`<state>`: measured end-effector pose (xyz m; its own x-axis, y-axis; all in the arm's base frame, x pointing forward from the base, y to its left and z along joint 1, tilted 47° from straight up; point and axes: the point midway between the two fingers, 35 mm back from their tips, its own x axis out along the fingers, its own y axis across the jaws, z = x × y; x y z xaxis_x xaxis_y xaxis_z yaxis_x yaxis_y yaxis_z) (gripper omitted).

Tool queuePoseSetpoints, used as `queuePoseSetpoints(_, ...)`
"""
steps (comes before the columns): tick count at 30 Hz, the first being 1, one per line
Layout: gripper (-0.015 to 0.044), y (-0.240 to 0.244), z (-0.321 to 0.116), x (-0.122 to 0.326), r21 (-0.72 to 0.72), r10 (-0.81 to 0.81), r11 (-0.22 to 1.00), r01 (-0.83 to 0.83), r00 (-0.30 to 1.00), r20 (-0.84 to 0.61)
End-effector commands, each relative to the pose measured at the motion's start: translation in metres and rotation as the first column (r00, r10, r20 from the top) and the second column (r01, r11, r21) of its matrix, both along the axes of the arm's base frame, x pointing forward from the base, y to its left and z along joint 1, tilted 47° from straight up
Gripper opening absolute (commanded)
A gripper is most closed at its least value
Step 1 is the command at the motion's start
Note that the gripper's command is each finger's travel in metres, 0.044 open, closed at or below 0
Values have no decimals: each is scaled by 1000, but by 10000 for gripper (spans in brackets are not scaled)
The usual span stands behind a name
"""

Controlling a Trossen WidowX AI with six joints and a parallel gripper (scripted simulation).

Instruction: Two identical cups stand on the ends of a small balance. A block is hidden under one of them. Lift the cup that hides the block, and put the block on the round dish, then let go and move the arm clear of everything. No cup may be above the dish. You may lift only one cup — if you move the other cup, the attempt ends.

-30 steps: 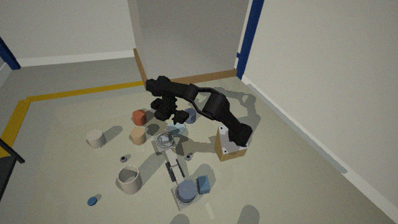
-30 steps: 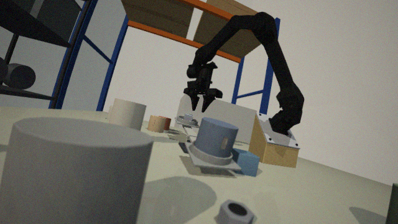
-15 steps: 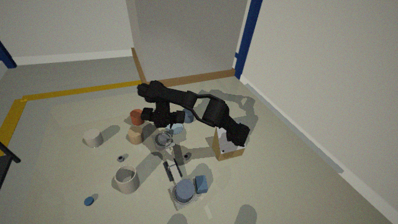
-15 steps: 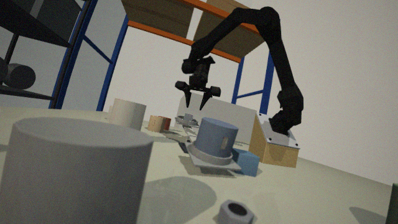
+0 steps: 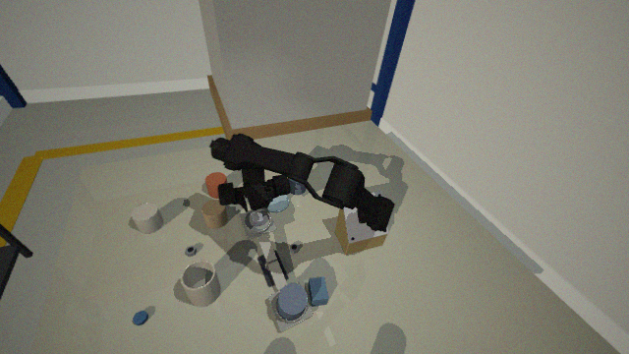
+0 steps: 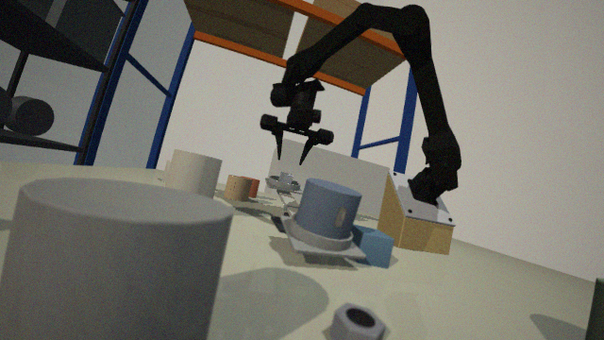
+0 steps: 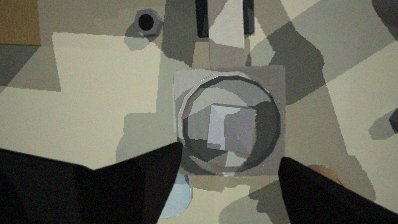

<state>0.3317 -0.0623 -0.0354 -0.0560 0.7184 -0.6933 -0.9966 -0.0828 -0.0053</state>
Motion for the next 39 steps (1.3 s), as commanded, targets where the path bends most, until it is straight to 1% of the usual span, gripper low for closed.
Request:
queuePoseSetpoints(1, 260, 3, 0, 1, 4, 9, 1000, -9, 1000, 12)
queuePoseSetpoints(32, 260, 39, -34, -2, 6, 9, 1000, -9, 1000, 13)
queuePoseSetpoints(36, 155, 39, -34, -2, 6, 9, 1000, -9, 1000, 13)
queuePoseSetpoints(39, 135, 39, -34, -2, 6, 9, 1000, -9, 1000, 13)
